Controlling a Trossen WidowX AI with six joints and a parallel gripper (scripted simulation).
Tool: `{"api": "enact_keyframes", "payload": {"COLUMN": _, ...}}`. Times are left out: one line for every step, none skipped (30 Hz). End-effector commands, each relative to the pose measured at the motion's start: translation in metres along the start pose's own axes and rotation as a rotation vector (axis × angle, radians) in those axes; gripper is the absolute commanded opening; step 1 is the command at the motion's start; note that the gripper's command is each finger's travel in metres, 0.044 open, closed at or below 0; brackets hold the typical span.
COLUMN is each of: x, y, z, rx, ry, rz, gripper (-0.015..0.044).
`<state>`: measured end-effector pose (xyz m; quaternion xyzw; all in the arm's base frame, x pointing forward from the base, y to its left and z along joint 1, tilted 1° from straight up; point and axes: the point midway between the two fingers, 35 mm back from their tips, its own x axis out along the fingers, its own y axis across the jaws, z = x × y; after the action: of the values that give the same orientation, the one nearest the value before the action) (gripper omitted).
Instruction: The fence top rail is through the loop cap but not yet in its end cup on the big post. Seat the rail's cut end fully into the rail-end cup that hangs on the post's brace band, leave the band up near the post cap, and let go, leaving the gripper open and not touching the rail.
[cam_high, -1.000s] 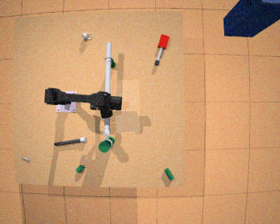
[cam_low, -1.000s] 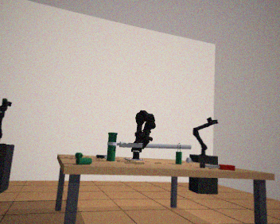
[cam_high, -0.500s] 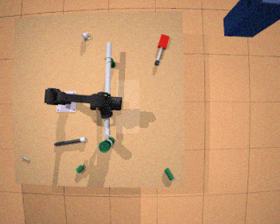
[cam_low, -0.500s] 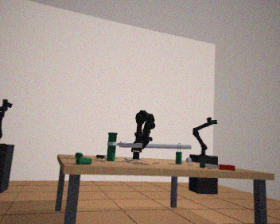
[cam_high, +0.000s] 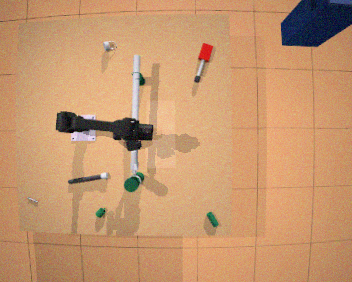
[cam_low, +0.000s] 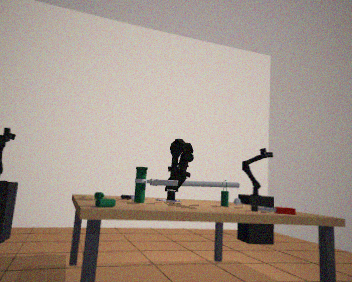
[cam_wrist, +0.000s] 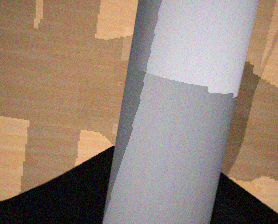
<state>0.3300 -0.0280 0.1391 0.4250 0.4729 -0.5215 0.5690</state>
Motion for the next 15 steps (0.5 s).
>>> {"api": "enact_keyframes", "payload": {"x": -0.0021, "y": 0.0004, "z": 0.0077, "rx": 0.001, "ry": -0.015, "rz": 0.004, "gripper": 0.0000}}
{"api": "enact_keyframes", "payload": {"x": -0.0021, "y": 0.0004, "z": 0.0083, "rx": 0.001, "ry": -0.015, "rz": 0.004, "gripper": 0.0000}}
{"api": "enact_keyframes", "payload": {"x": -0.0021, "y": 0.0005, "z": 0.0088, "rx": 0.001, "ry": -0.015, "rz": 0.004, "gripper": 0.0000}}
{"api": "enact_keyframes", "payload": {"x": -0.0021, "y": 0.0005, "z": 0.0093, "rx": 0.001, "ry": -0.016, "rz": 0.004, "gripper": 0.0000}}
{"api": "enact_keyframes", "payload": {"x": -0.0021, "y": 0.0005, "z": 0.0098, "rx": 0.001, "ry": -0.016, "rz": 0.004, "gripper": 0.0000}}
{"api": "enact_keyframes", "payload": {"x": -0.0021, "y": 0.0005, "z": 0.0103, "rx": 0.001, "ry": -0.016, "rz": 0.004, "gripper": 0.0000}}
{"api": "enact_keyframes", "payload": {"x": -0.0021, "y": 0.0005, "z": 0.0109, "rx": 0.001, "ry": -0.016, "rz": 0.004, "gripper": 0.0000}}
{"api": "enact_keyframes", "payload": {"x": -0.0021, "y": 0.0005, "z": 0.0114, "rx": 0.001, "ry": -0.016, "rz": 0.004, "gripper": 0.0000}}
{"api": "enact_keyframes", "payload": {"x": -0.0021, "y": 0.0005, "z": 0.0119, "rx": 0.001, "ry": -0.016, "rz": 0.004, "gripper": 0.0000}}
{"api": "enact_keyframes", "payload": {"x": -0.0021, "y": 0.0005, "z": 0.0124, "rx": 0.001, "ry": -0.016, "rz": 0.004, "gripper": 0.0000}}
{"api": "enact_keyframes", "payload": {"x": -0.0021, "y": 0.0005, "z": 0.0130, "rx": 0.001, "ry": -0.016, "rz": 0.004, "gripper": 0.0000}}
{"api": "enact_keyframes", "payload": {"x": -0.0021, "y": 0.0005, "z": 0.0135, "rx": 0.001, "ry": -0.016, "rz": 0.004, "gripper": 0.0000}}
{"api": "enact_keyframes", "payload": {"x": -0.0021, "y": 0.0005, "z": 0.0140, "rx": 0.001, "ry": -0.016, "rz": 0.004, "gripper": 0.0000}}
{"api": "enact_keyframes", "payload": {"x": -0.0021, "y": 0.0005, "z": 0.0146, "rx": 0.001, "ry": -0.016, "rz": 0.004, "gripper": 0.0000}}
{"api": "enact_keyframes", "payload": {"x": -0.0021, "y": 0.0005, "z": 0.0151, "rx": 0.001, "ry": -0.016, "rz": 0.004, "gripper": 0.0000}}
